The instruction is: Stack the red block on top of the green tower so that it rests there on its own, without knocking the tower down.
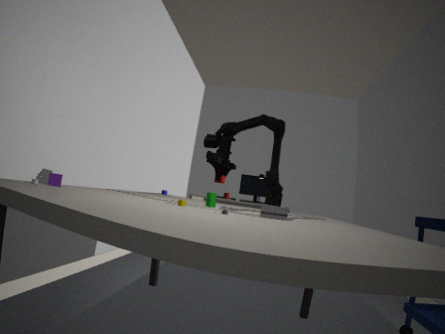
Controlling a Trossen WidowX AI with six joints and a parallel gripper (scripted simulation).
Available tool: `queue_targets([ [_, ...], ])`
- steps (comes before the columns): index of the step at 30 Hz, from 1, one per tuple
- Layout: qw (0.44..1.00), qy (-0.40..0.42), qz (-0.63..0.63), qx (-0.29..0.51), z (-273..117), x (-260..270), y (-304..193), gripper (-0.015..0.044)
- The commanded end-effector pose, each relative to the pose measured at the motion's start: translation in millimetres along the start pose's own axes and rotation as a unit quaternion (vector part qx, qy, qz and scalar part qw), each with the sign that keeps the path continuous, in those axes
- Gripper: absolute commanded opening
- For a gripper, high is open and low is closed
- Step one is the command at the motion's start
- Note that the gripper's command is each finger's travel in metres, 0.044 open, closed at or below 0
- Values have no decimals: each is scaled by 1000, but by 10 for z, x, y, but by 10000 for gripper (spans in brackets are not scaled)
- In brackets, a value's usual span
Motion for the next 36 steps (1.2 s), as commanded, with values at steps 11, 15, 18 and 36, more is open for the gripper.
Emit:
queue_targets([
  [11,1000,-5,-1,-1,41,-583,502,0],
  [15,1000,-5,-1,-1,71,-582,503,0],
  [18,1000,-5,-1,-1,194,-580,500,0],
  [36,1000,-5,-1,-1,520,-565,512,0],
])
Point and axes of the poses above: the point midway between the two fingers, 35 mm back from their tips, its own z axis out along the fingers, its own x axis across the jaws, y = z × x, the point moved 10 cm from there along -z, back along the fingers, and after that the axes turned 12 degrees about -z, right-handed, at the moved point
